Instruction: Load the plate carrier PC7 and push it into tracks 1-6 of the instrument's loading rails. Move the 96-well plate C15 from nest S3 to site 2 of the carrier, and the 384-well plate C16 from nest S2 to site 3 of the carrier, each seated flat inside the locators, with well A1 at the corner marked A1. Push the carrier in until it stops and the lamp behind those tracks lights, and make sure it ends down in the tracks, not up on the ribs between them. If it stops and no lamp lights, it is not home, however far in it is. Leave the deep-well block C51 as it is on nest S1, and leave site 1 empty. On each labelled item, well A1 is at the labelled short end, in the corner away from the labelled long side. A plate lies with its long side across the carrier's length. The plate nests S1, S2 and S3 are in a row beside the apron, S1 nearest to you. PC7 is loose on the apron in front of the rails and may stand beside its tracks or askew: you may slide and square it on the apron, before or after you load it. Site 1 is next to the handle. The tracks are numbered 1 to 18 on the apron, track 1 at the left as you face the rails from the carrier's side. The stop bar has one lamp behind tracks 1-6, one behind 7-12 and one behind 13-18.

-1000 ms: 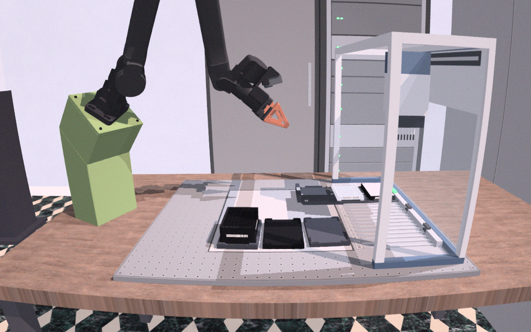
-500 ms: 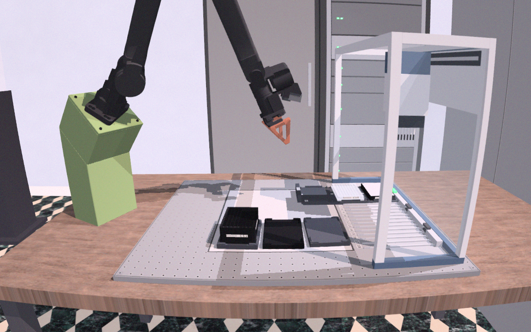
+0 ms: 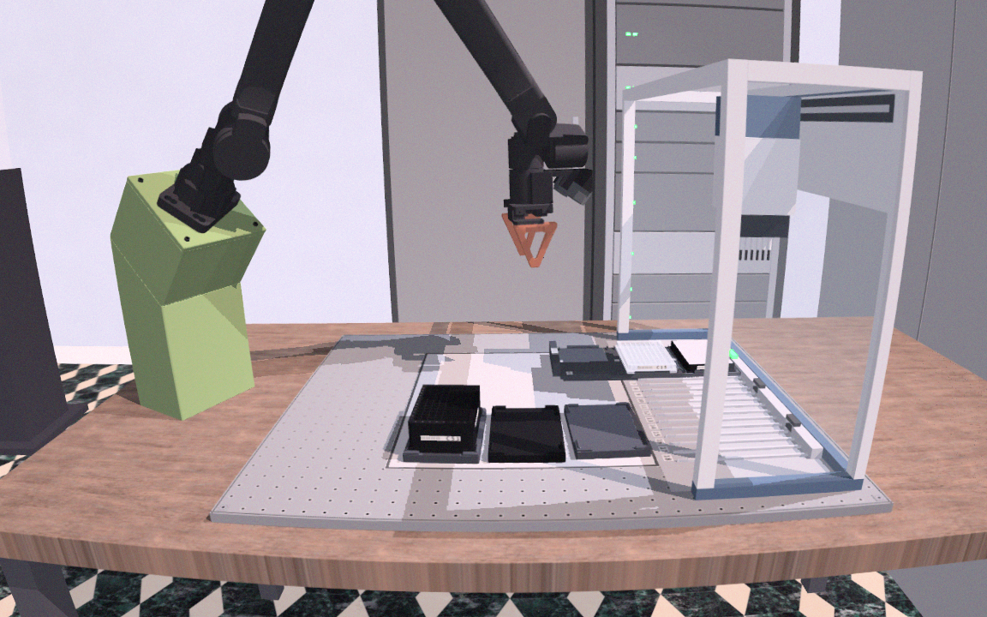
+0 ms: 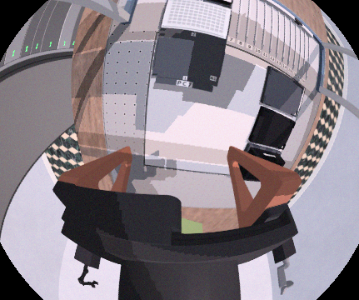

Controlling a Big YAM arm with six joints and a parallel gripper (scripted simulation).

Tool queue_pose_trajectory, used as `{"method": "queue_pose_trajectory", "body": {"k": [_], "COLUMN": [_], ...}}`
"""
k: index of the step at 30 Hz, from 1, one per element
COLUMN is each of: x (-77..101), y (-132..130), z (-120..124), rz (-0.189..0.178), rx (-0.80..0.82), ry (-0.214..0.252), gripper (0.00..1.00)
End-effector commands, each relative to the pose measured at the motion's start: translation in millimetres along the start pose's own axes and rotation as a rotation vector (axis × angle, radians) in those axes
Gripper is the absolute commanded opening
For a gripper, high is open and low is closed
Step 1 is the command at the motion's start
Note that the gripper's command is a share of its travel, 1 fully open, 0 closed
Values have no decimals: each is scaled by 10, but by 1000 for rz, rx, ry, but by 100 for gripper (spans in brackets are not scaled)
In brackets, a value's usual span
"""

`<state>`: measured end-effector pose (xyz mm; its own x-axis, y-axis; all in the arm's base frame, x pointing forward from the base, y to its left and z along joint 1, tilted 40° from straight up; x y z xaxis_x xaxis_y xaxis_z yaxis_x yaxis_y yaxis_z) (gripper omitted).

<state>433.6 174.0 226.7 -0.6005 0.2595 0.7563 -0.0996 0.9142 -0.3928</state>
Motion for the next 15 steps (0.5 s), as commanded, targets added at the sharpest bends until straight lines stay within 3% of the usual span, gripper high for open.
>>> {"method": "queue_pose_trajectory", "body": {"k": [1,5,15], "x": [106,106,107], "y": [-223,-318,-804], "z": [121,177,632], "rz": [6,4,8], "rx": [-136,-202,-177], "ry": [9,-12,-12], "gripper": [100,100,100]}}
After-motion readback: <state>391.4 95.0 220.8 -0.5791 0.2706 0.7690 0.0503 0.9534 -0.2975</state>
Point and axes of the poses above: the point where the finger pads meet when closed, its own x axis back along the fingers, its own y axis across the jaws, z = x × y, the point moved 9 cm from there along x, back along the fingers, and after that the axes turned 3 degrees about x, right-handed, at the moved point
